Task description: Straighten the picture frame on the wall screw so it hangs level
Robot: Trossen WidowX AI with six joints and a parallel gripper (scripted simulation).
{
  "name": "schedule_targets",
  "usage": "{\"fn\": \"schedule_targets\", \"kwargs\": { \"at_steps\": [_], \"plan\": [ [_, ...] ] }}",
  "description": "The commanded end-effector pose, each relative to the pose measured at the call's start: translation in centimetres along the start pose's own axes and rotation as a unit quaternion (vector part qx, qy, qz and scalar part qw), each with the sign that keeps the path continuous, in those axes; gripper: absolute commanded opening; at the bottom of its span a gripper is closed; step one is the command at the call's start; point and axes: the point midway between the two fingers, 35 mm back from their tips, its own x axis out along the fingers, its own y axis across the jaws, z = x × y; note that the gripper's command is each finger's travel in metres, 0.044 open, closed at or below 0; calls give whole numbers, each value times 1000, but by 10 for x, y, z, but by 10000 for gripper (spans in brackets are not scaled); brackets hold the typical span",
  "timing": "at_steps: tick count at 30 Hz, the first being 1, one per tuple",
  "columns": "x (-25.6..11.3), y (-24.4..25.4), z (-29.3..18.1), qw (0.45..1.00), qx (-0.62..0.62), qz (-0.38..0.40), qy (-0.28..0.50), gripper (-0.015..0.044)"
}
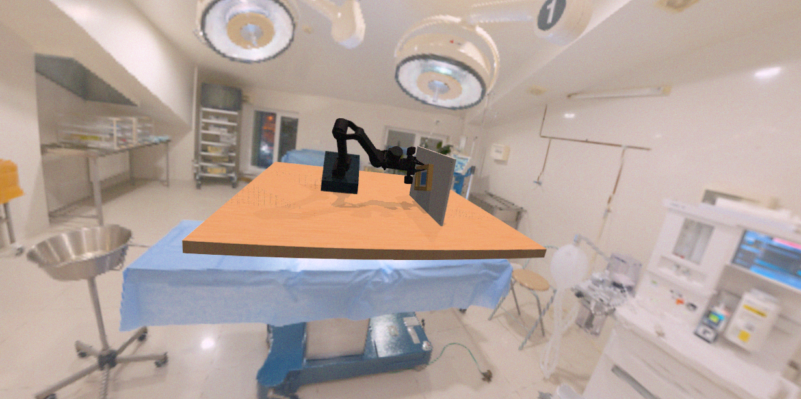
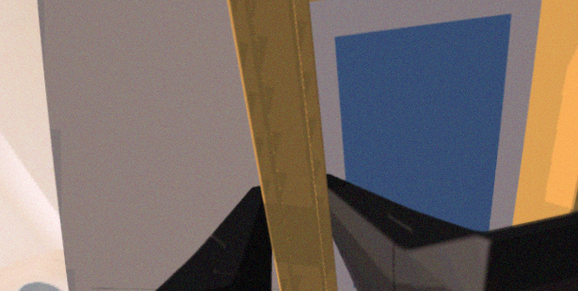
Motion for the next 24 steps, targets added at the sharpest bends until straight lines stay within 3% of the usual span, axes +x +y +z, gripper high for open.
{"fn": "schedule_targets", "kwargs": {
  "at_steps": [1,24],
  "plan": [
    [0,3,2,1000,1,6,-2,0],
    [0,4,4,1000,1,6,-2,0]
  ]
}}
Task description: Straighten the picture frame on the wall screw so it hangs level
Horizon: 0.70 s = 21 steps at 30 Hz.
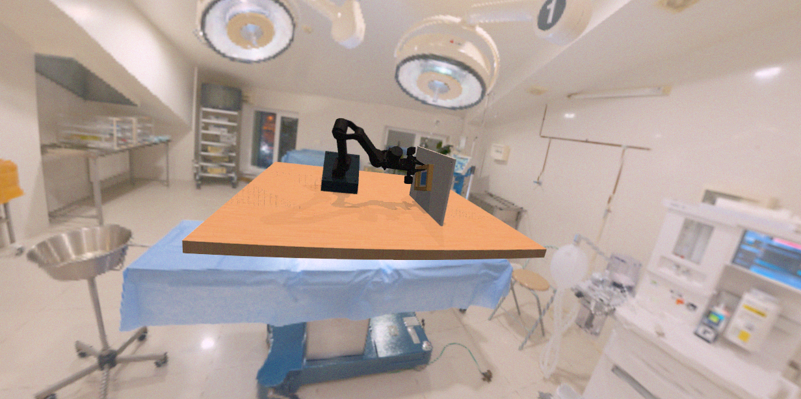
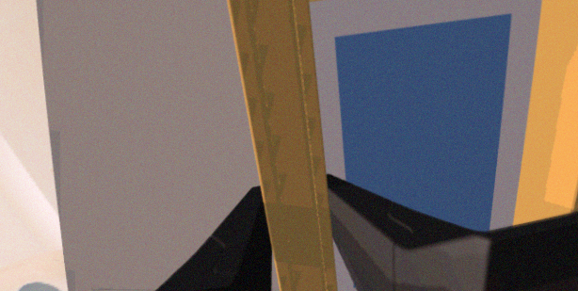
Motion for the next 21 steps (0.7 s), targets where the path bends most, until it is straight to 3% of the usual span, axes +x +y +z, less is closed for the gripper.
{"fn": "schedule_targets", "kwargs": {
  "at_steps": [1,21],
  "plan": [
    [1,4,4,1000,1,7,-3,0],
    [0,5,8,1000,1,7,-3,0]
  ]
}}
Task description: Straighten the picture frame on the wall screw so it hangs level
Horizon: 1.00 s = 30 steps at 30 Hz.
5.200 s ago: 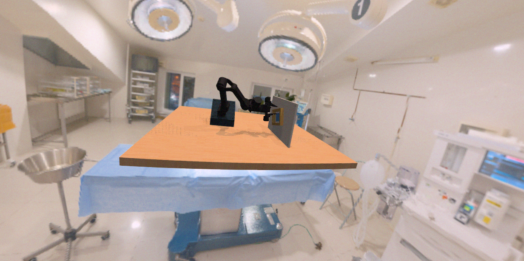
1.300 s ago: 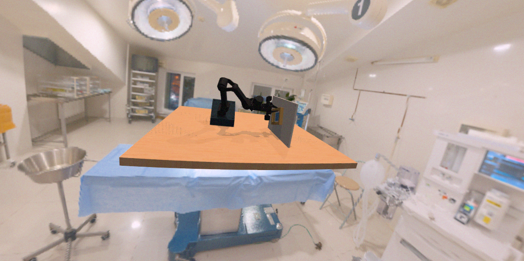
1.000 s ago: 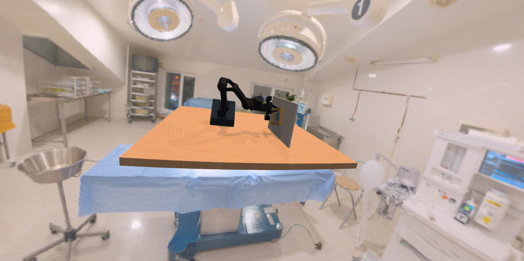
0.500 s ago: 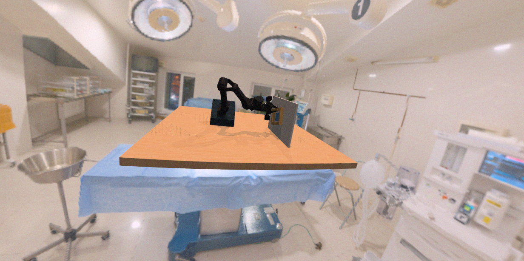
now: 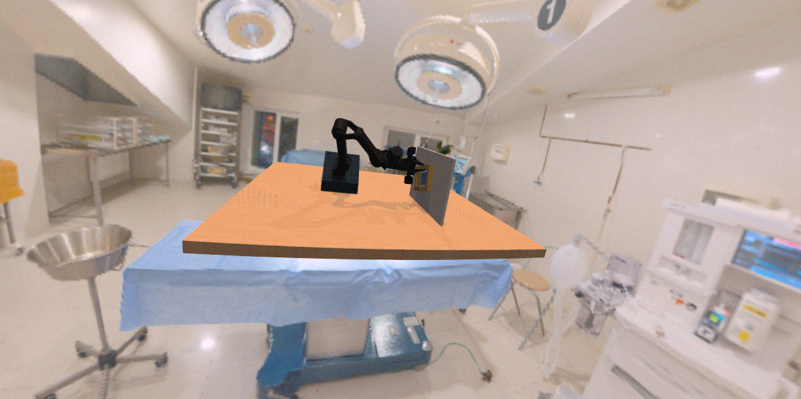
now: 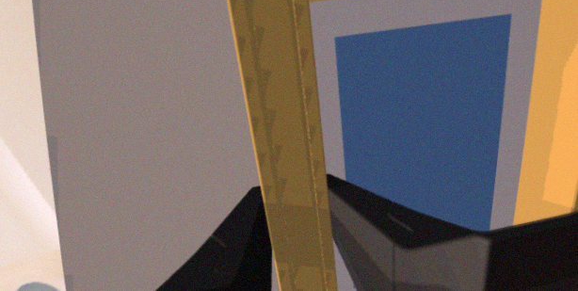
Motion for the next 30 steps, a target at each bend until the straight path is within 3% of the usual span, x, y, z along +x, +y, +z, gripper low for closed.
{"fn": "schedule_targets", "kwargs": {
  "at_steps": [1,30],
  "plan": [
    [0,6,7,1000,0,10,-5,0],
    [0,4,8,1000,0,10,-5,0]
  ]
}}
